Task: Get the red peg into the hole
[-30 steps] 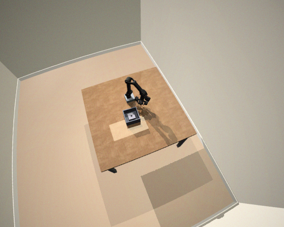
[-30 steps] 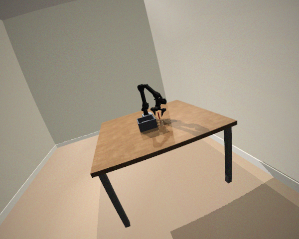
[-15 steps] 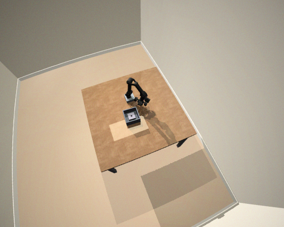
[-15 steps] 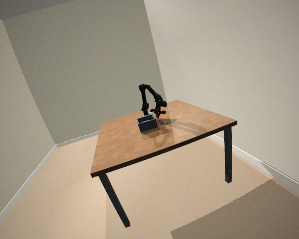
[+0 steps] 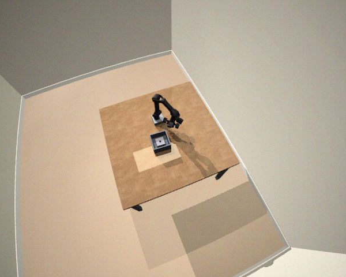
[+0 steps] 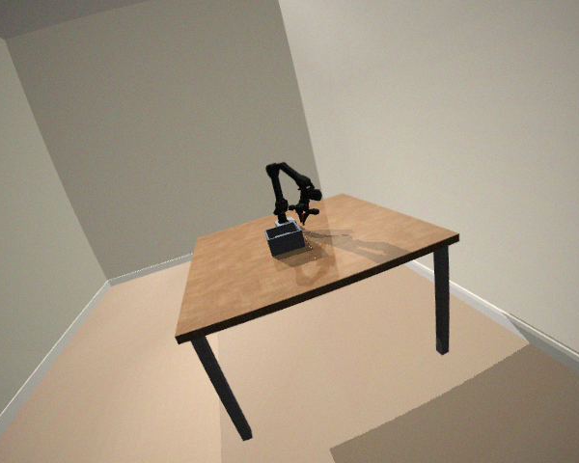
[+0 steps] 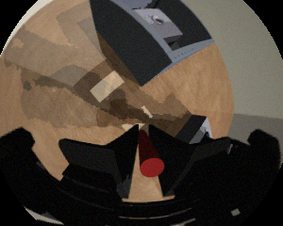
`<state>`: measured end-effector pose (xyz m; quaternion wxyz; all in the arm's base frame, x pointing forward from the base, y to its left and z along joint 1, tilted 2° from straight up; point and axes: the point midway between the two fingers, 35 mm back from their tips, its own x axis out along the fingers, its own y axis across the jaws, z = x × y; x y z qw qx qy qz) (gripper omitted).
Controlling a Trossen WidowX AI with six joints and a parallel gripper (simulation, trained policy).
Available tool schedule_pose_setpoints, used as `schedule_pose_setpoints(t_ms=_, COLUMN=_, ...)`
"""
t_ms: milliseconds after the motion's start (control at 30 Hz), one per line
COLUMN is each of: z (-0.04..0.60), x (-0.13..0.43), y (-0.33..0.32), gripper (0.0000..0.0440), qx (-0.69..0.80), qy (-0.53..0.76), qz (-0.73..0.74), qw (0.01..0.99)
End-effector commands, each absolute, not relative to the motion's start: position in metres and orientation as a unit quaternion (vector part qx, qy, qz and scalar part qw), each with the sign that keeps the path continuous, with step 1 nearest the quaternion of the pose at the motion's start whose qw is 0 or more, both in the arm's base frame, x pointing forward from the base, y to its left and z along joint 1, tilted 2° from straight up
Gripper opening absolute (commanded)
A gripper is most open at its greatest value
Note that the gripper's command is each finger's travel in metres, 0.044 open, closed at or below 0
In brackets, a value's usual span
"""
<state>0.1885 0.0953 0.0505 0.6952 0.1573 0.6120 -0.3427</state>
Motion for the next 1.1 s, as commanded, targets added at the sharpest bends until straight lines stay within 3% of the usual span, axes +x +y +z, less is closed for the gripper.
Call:
schedule_pose_setpoints(t_ms=0, z=0.064, x=0.195, y=0.092, gripper=0.0, qx=0.16, qy=0.601, qz=-0.342, qw=0.705)
schedule_pose_setpoints(t_ms=500, z=0.118, x=0.232, y=0.059, gripper=0.0, qx=0.208, qy=0.537, qz=-0.382, qw=0.723)
schedule_pose_setpoints(t_ms=1067, z=0.13, x=0.279, y=-0.004, gripper=0.0, qx=0.25, qy=0.489, qz=-0.427, qw=0.718)
